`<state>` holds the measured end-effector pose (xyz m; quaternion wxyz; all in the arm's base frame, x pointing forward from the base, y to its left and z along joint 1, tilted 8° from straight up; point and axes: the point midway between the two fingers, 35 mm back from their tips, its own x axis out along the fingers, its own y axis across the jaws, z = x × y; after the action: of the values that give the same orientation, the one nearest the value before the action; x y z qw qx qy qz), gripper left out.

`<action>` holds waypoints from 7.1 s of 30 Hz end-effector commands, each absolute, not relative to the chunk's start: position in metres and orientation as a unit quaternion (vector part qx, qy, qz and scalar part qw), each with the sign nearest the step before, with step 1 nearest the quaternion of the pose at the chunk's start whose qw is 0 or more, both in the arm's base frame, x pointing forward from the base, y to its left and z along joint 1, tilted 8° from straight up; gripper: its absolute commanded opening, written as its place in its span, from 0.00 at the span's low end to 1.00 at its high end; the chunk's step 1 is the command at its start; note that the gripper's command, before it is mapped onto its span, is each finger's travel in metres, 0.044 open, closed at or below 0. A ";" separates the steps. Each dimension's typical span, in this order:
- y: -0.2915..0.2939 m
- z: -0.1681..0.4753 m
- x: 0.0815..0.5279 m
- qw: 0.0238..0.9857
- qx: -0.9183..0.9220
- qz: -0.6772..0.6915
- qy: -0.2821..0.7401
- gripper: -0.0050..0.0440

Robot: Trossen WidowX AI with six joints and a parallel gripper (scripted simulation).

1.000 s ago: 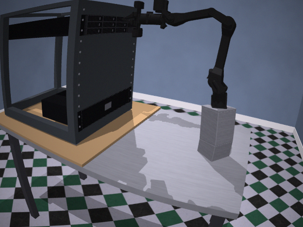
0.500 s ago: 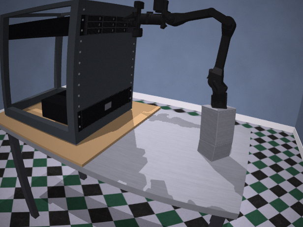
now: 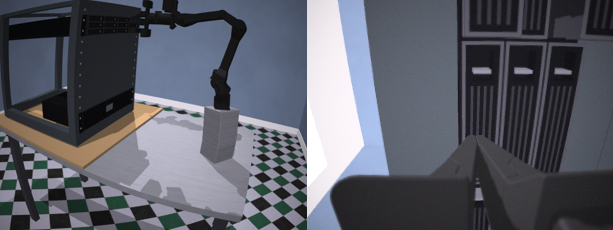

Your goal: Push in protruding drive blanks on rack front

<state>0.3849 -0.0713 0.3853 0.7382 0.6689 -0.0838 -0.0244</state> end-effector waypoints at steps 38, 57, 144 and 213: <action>-0.073 0.350 0.368 0.737 0.669 -0.021 -0.089 0.00; -0.073 0.350 0.368 0.737 0.669 -0.021 -0.089 0.00; 0.000 0.323 0.316 1.000 0.000 0.000 -0.025 0.00; -0.058 0.339 0.294 0.759 0.645 -0.022 -0.085 0.00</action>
<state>0.2973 -0.0563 0.3372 0.7813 0.6183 -0.0809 -0.0273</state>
